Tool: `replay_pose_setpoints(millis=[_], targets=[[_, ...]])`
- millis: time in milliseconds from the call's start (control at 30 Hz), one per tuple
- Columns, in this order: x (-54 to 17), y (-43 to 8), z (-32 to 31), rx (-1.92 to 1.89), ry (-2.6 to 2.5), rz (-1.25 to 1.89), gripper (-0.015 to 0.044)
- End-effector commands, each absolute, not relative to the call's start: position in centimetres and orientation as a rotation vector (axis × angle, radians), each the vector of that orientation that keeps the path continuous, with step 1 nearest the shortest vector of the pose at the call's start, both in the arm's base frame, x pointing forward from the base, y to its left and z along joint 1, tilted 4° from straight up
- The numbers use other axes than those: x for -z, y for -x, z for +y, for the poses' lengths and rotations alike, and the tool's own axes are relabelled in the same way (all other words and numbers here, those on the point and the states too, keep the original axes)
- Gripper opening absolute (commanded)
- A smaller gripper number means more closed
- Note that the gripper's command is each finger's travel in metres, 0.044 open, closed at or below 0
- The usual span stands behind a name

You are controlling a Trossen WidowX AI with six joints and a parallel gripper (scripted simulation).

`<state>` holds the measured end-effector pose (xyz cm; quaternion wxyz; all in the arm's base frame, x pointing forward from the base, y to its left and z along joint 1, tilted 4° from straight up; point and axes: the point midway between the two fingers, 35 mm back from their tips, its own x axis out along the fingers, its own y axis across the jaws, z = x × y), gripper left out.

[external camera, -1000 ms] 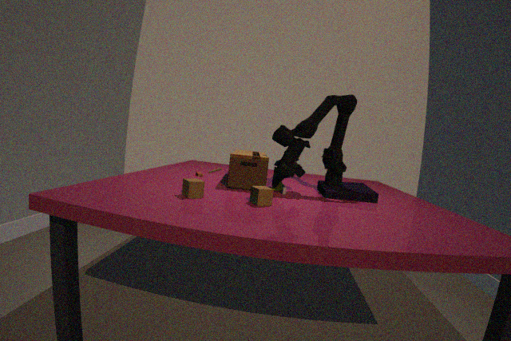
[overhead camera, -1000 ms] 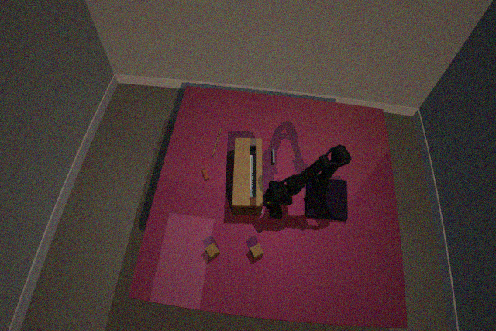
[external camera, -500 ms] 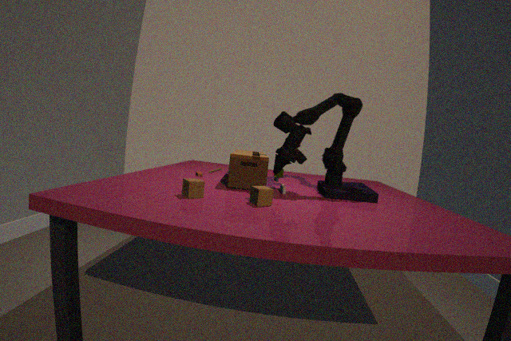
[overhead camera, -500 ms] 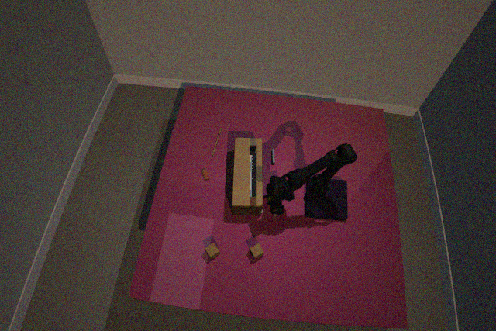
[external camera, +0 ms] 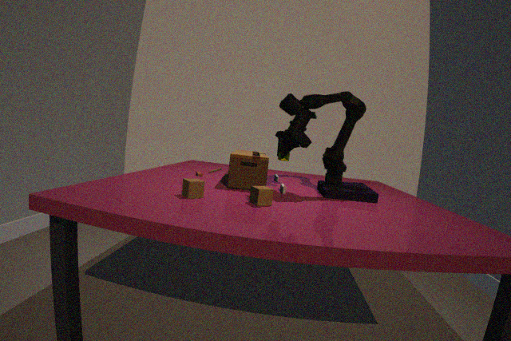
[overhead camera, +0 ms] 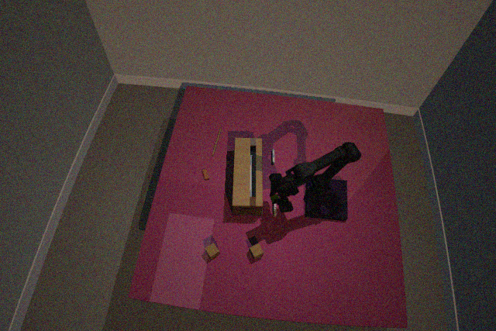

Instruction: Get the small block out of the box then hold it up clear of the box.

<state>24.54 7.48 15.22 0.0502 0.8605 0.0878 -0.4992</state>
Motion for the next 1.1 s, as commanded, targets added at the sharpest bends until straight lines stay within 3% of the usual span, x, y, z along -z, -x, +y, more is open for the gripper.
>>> replay_pose_setpoints(millis=[0, 1067], targets=[[-18.12, -23.61, 8.1, 1.436, -2.579, 0.389, 0.0], [-18.94, -23.19, 8.24, 1.412, -2.559, 0.426, 0.0]])
